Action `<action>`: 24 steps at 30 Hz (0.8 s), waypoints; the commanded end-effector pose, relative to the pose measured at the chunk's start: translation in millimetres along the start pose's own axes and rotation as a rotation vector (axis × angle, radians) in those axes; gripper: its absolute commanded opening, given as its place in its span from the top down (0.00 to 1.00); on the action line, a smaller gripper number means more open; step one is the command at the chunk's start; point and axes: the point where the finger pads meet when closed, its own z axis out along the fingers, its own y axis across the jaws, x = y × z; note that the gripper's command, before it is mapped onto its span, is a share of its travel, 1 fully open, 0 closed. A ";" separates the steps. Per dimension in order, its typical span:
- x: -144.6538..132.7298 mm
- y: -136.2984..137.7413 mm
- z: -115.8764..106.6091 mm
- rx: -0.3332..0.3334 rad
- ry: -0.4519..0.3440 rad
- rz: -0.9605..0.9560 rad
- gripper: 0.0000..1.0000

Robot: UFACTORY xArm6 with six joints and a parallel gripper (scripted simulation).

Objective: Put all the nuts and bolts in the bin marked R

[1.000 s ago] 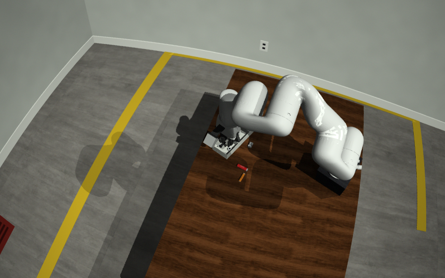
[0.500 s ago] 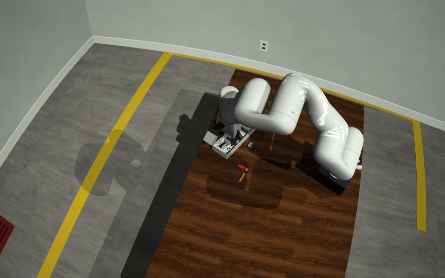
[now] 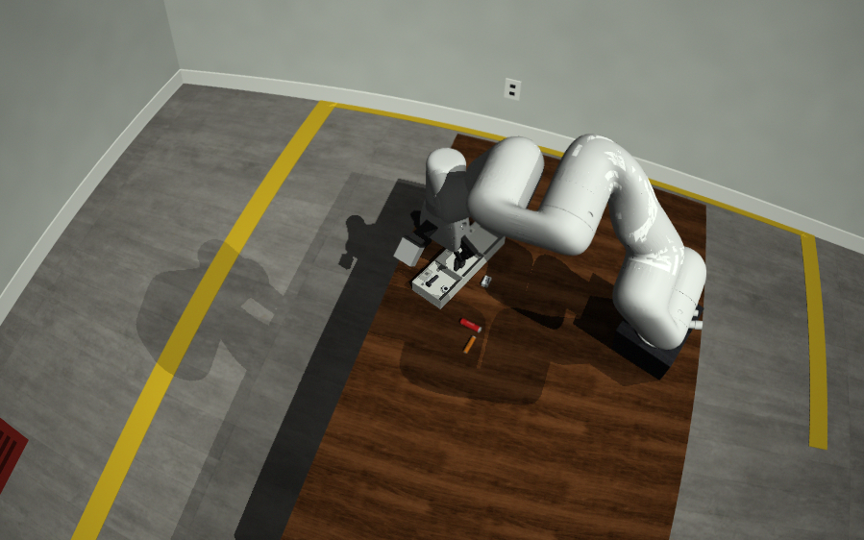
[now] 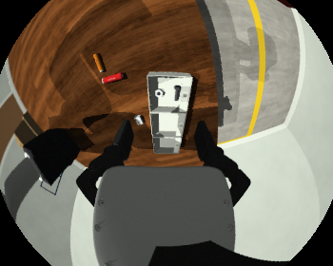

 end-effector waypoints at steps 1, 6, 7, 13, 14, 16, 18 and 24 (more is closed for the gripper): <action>0.7 2.3 -17.1 -0.006 0.001 -0.001 0.00; 0.7 2.2 -37.2 -0.006 0.000 -0.001 0.00; 0.7 2.2 -41.2 -0.006 0.000 -0.001 0.00; 0.7 2.2 -57.2 -0.006 0.000 -0.001 0.00; 0.7 2.2 -61.2 -0.006 0.000 -0.001 0.00; 0.7 2.1 -69.2 -0.006 0.000 -0.001 0.00; 0.7 2.1 -77.3 -0.006 0.000 -0.001 0.00; 0.7 2.1 -84.4 -0.006 0.000 -0.001 0.00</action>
